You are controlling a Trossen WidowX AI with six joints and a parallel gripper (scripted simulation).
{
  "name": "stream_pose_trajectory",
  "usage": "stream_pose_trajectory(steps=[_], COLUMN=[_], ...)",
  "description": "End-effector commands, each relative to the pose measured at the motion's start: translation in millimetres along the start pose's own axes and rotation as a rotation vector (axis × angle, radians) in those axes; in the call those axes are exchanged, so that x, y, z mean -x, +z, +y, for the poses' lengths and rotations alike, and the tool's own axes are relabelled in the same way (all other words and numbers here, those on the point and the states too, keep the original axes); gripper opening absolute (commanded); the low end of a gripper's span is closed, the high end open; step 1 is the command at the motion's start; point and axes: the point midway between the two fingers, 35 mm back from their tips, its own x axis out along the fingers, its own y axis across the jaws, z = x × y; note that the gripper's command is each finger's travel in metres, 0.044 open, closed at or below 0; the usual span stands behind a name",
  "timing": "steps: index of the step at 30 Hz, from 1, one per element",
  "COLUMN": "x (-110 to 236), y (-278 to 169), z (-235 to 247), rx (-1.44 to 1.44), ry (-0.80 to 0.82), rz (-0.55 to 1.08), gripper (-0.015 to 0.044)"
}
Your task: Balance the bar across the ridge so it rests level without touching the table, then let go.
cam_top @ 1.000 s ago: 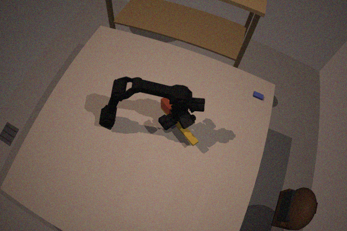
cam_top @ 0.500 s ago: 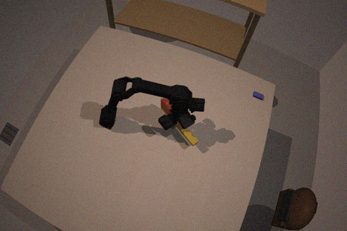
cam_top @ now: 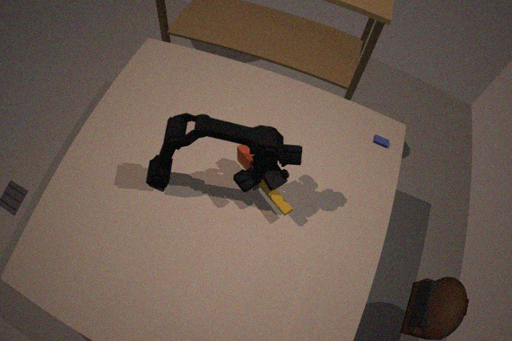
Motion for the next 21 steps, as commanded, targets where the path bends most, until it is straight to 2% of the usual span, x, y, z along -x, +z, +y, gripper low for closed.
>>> stream_pose_trajectory(steps=[1, 21], x=[-0.2, -1.9], y=[-0.6, -0.9], z=[0.8, 0.5], rx=[-0.004, -0.004], ry=[0.004, 0.004], rz=[0.004, 0.004], gripper=[0.0000, 0.0000])
